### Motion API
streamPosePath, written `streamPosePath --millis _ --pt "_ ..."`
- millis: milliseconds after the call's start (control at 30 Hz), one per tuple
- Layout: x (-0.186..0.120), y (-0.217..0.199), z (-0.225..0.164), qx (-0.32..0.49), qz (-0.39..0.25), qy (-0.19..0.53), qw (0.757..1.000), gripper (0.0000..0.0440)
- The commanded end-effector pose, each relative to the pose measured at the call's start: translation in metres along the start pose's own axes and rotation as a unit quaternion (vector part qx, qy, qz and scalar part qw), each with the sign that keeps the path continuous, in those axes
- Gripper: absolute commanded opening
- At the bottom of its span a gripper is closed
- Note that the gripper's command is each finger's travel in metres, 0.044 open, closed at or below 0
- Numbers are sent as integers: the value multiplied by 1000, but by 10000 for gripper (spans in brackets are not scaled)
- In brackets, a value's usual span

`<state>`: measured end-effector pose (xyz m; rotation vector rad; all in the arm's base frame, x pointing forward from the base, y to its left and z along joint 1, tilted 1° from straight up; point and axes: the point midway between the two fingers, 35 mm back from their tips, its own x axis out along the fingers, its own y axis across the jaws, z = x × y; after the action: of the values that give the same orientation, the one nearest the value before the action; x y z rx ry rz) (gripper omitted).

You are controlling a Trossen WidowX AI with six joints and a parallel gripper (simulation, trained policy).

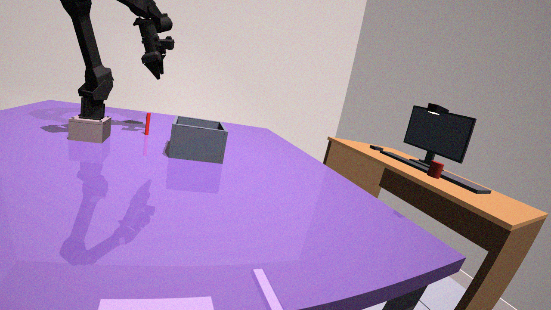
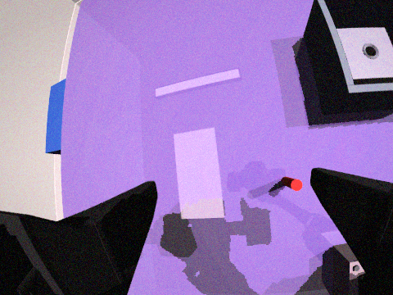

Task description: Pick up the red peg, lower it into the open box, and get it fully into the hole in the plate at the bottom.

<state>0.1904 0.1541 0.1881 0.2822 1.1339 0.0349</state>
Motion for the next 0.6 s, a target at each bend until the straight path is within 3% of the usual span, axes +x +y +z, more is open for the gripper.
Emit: streamPosePath --millis 0,567 --pt "18 -18 -3 56 -42 26 997 440" --pt "84 -73 -32 242 -191 94 947 440"
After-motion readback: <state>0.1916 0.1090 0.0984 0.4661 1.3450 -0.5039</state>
